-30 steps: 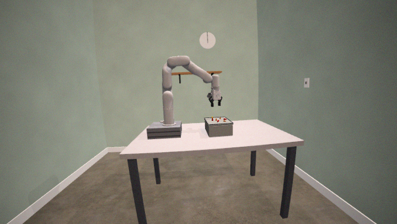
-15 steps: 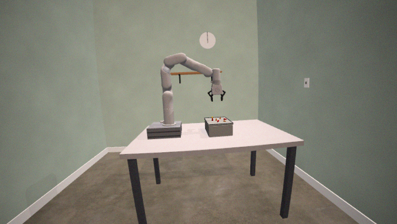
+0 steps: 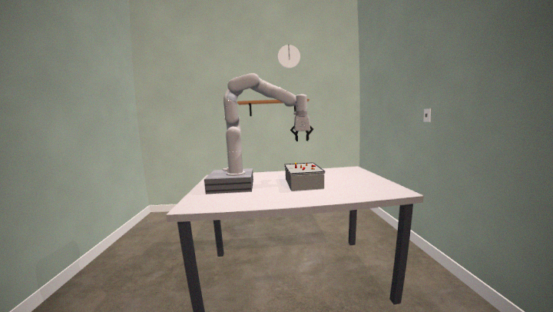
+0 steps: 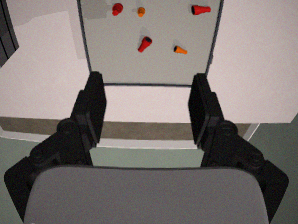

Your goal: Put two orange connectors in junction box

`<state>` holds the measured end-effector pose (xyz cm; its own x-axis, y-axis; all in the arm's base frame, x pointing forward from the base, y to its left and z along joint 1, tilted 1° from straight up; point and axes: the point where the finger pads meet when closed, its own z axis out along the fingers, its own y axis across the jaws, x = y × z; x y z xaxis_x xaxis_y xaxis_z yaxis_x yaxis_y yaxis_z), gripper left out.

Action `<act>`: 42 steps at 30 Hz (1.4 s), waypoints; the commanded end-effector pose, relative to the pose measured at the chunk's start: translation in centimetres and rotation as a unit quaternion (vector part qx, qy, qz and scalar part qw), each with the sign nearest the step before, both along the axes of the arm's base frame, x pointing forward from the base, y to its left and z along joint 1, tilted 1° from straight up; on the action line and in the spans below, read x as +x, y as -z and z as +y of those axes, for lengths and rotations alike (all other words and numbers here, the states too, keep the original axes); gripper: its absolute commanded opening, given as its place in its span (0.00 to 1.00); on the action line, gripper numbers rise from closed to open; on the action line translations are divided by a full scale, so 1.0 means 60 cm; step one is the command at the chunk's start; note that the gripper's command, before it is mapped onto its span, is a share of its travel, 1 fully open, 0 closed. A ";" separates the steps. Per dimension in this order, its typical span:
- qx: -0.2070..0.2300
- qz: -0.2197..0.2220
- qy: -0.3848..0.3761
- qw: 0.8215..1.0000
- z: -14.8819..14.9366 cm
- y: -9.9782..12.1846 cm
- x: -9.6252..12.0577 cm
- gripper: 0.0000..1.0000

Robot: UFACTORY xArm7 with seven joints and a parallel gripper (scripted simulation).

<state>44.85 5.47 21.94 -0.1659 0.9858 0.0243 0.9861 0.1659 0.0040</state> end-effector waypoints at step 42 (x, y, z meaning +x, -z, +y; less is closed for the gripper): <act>0.000 -0.007 -0.183 0.983 0.110 0.184 0.049 0.26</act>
<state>46.07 9.60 14.97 -0.3902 0.9205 0.0192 0.9206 0.3904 -0.0047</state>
